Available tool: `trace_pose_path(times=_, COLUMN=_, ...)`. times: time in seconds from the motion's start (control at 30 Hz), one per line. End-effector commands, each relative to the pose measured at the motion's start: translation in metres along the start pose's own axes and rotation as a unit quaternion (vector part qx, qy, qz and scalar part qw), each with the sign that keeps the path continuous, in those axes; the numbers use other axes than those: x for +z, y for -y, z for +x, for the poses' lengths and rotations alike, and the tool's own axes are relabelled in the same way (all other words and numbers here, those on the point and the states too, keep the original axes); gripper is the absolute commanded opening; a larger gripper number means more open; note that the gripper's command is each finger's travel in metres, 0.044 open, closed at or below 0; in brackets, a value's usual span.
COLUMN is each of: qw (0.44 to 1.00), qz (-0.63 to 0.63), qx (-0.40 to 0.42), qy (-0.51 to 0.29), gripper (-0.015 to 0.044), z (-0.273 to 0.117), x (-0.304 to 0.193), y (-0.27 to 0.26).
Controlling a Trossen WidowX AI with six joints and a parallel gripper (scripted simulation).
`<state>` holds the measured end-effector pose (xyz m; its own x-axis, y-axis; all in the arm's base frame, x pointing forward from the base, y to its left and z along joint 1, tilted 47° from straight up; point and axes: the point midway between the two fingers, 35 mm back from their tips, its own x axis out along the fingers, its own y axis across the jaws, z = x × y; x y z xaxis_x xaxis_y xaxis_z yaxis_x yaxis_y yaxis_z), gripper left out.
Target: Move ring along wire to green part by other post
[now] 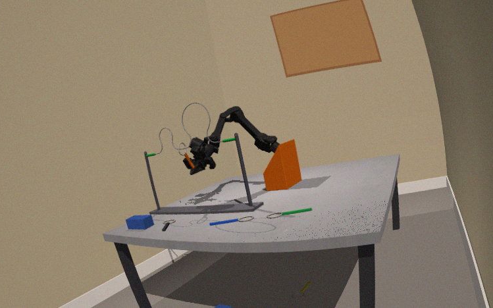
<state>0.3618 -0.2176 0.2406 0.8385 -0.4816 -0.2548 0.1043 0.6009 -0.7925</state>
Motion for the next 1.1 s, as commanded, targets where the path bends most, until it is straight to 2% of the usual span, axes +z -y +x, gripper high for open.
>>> trace_pose_path(times=0.0, qw=1.000, qz=0.006, qx=0.002, qy=-0.001, gripper=-0.0150, z=-0.001, x=0.000, y=-0.005)
trace_pose_path(times=0.6, qw=0.999, qz=0.047, qx=0.026, qy=-0.006, gripper=-0.0150, z=-0.005, x=0.000, y=-0.034)
trace_pose_path(times=1.07, qw=0.988, qz=0.136, qx=0.075, qy=-0.016, gripper=-0.0150, z=-0.012, x=0.006, y=-0.070)
